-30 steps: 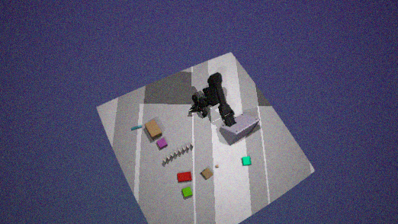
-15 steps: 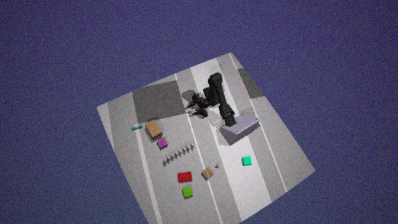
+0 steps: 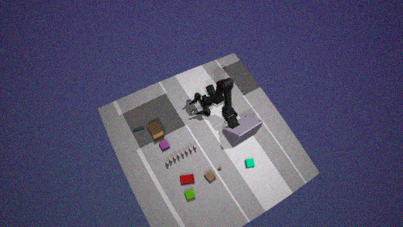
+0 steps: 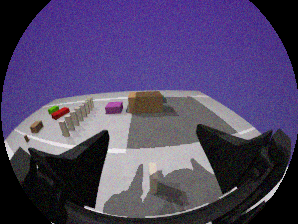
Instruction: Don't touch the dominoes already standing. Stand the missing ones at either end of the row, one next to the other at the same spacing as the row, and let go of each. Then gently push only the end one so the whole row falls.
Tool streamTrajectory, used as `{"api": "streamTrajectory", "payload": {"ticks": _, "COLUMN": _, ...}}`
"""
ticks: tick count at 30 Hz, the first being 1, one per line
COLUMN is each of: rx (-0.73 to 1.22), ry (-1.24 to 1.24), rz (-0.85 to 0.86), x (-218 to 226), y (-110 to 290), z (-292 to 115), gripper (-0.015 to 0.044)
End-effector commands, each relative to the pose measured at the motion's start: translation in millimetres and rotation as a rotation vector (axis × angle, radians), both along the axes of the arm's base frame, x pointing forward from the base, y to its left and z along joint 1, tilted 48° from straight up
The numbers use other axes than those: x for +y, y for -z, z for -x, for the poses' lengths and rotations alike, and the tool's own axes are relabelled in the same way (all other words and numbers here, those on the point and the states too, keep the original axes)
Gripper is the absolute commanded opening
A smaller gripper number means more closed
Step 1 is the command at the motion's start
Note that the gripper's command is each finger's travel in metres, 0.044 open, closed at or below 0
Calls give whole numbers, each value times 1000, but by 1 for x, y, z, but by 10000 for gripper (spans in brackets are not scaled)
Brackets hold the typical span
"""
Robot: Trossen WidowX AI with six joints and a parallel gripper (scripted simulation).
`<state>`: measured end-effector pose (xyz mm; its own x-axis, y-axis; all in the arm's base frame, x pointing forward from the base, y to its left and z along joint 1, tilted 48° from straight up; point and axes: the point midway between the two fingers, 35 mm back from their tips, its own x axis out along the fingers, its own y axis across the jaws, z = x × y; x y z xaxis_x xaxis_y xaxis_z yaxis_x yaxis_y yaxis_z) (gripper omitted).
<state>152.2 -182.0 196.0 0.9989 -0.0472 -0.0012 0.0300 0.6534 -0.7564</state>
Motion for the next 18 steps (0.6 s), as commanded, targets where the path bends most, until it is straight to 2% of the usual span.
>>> {"api": "streamTrajectory", "payload": {"ticks": 1, "rx": 1, "ry": -5, "rz": -53, "x": 1, "y": -1, "z": -6, "gripper": 440}}
{"api": "streamTrajectory", "payload": {"ticks": 10, "rx": 78, "ry": 77, "rz": -548, "x": -14, "y": -11, "z": -70, "gripper": 440}}
{"api": "streamTrajectory", "payload": {"ticks": 18, "rx": 286, "ry": 274, "rz": -1001, "x": 16, "y": -6, "z": -132, "gripper": 440}}
